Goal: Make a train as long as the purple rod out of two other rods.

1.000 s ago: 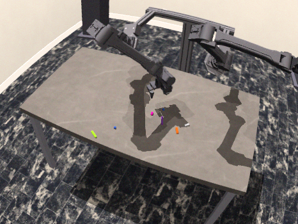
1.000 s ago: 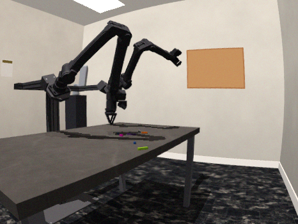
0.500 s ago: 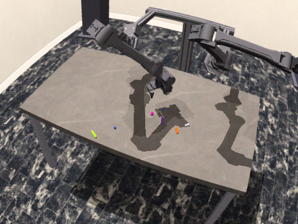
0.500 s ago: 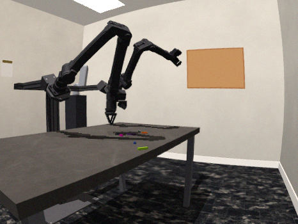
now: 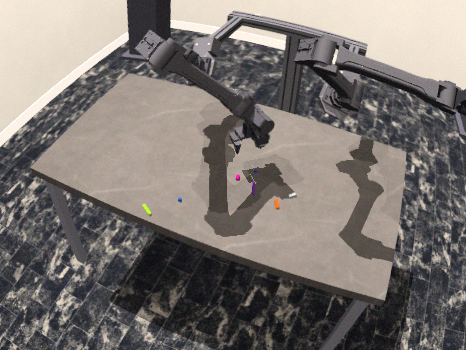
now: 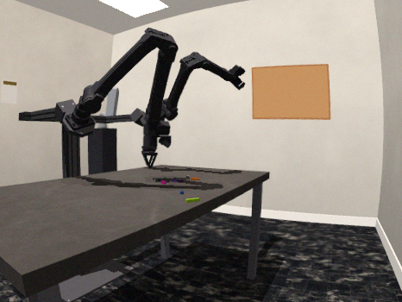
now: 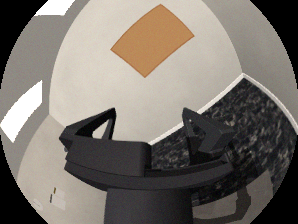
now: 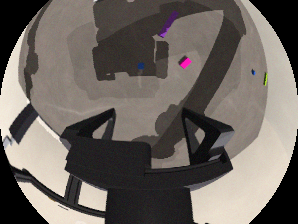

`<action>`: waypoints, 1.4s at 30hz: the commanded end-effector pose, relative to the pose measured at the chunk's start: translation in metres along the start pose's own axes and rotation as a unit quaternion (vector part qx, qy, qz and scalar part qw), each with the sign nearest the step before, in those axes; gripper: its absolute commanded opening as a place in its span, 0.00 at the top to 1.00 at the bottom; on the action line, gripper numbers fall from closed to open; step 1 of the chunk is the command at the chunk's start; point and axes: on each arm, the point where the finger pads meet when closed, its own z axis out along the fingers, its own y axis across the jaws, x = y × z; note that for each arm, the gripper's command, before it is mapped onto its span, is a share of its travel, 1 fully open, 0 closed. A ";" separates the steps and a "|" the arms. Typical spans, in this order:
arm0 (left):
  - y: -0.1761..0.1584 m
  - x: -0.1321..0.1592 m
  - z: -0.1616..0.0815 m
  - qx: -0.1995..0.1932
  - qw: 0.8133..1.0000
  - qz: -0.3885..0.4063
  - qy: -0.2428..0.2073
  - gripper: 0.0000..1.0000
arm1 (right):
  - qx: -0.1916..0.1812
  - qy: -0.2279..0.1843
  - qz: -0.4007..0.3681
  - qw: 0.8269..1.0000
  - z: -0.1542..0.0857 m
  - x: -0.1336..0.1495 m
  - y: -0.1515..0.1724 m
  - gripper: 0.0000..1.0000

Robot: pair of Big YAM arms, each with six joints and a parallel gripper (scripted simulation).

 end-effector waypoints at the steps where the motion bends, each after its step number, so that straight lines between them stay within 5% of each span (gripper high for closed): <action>1: 0.004 -0.008 -0.006 -0.003 1.000 -0.003 -0.012 0.00 | 0.001 0.001 -0.001 1.000 -0.002 0.003 0.003 0.00; 7: 0.004 -0.008 -0.006 -0.003 1.000 -0.003 -0.012 0.00 | 0.001 0.001 -0.001 1.000 -0.002 0.002 0.003 0.00; 14: 0.004 -0.008 -0.006 -0.003 1.000 -0.003 -0.012 0.00 | 0.002 0.004 0.000 1.000 0.006 -0.038 0.012 0.00; 22: 0.004 -0.008 -0.006 -0.003 1.000 -0.003 -0.012 0.00 | 0.003 0.005 0.003 1.000 0.009 -0.172 0.025 0.00; 25: 0.004 -0.008 -0.006 -0.003 1.000 -0.003 -0.012 0.00 | 0.002 0.004 0.003 1.000 0.006 -0.199 0.026 0.00; 33: 0.004 -0.008 -0.006 -0.003 1.000 -0.003 -0.012 0.00 | 0.004 0.014 -0.008 1.000 0.009 -0.187 0.028 0.00; 38: 0.004 -0.008 -0.006 -0.003 1.000 -0.003 -0.012 0.00 | 0.000 -0.010 0.017 1.000 -0.005 -0.213 0.017 0.00; 42: 0.004 -0.008 -0.006 -0.003 1.000 -0.003 -0.012 0.00 | 0.001 -0.001 0.008 1.000 0.004 -0.204 0.025 0.00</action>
